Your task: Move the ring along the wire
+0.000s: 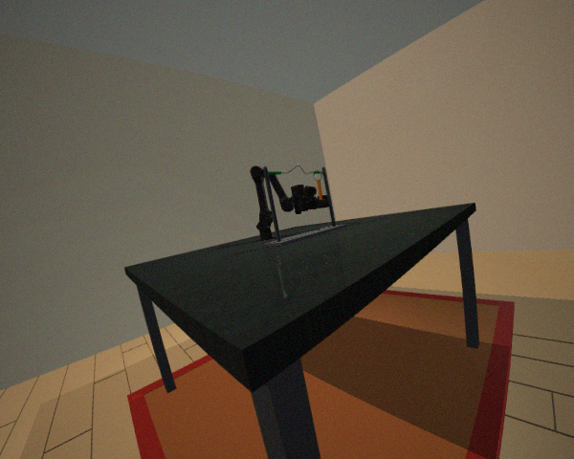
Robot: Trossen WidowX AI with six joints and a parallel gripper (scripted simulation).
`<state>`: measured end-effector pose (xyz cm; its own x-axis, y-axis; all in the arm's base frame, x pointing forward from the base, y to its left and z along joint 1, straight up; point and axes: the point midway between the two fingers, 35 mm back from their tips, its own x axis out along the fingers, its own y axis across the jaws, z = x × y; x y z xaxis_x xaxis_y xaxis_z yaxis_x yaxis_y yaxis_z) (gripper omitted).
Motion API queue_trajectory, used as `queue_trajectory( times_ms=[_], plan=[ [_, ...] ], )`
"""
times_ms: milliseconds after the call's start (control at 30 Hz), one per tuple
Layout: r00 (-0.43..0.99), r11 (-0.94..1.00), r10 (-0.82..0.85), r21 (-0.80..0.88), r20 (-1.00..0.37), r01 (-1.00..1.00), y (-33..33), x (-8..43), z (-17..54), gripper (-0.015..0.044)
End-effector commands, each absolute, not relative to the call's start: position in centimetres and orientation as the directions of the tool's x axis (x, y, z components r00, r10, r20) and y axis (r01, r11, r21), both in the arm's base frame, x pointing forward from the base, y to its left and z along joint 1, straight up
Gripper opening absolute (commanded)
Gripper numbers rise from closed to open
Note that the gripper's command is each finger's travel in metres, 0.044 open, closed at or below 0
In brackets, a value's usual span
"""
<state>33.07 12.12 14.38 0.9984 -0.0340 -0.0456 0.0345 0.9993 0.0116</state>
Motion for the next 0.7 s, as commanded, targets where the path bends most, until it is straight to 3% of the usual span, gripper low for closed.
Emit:
queue_trajectory(
  times_ms=[0,333,667],
  plan=[
    [0.998,0.999,-0.039,0.010,-0.044,0.039,12.05,33.05,14.35,-0.0150],
    [0.998,0.999,-0.039,0.010,-0.044,0.039,12.05,33.05,14.35,-0.0150],
    [0.998,0.999,-0.034,0.012,-0.045,0.034,12.13,33.07,14.35,0.0113]
  ],
)
